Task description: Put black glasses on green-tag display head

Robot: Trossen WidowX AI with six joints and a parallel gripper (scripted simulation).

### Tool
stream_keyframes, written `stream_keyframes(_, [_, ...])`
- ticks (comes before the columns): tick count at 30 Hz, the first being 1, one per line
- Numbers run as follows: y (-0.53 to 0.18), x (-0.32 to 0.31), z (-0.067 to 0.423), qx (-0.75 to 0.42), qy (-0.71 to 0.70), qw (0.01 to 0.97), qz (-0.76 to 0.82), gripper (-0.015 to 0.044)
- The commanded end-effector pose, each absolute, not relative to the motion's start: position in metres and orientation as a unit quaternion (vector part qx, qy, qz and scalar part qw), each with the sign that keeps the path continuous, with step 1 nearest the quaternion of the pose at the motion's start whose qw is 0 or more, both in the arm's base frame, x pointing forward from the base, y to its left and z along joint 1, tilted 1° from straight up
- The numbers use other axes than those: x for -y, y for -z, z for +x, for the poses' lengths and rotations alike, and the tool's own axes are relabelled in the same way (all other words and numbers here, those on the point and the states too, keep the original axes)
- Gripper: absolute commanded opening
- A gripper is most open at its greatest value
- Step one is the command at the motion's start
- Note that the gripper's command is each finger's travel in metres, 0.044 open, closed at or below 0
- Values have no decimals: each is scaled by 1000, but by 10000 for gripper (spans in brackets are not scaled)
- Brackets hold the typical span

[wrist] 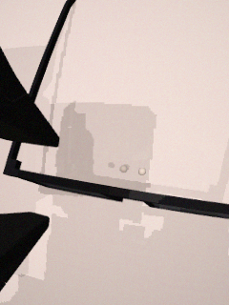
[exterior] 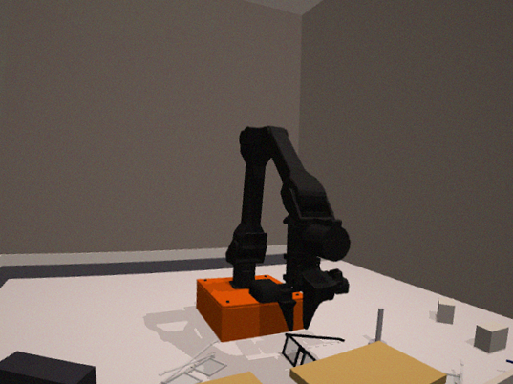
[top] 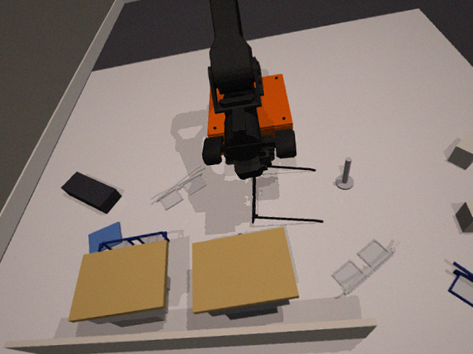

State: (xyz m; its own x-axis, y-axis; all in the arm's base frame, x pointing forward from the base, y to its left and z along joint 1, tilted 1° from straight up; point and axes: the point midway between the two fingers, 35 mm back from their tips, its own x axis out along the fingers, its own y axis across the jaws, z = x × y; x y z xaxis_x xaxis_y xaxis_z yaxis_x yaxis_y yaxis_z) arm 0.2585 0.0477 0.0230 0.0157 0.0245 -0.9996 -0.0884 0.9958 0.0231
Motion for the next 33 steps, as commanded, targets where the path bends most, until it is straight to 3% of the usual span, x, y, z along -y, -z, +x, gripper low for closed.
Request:
stream_keyframes(1, [-14, -47, 256, -705, -37, 708, -22, 140])
stream_keyframes(33, [25, -48, 256, -703, -39, 710, -23, 127])
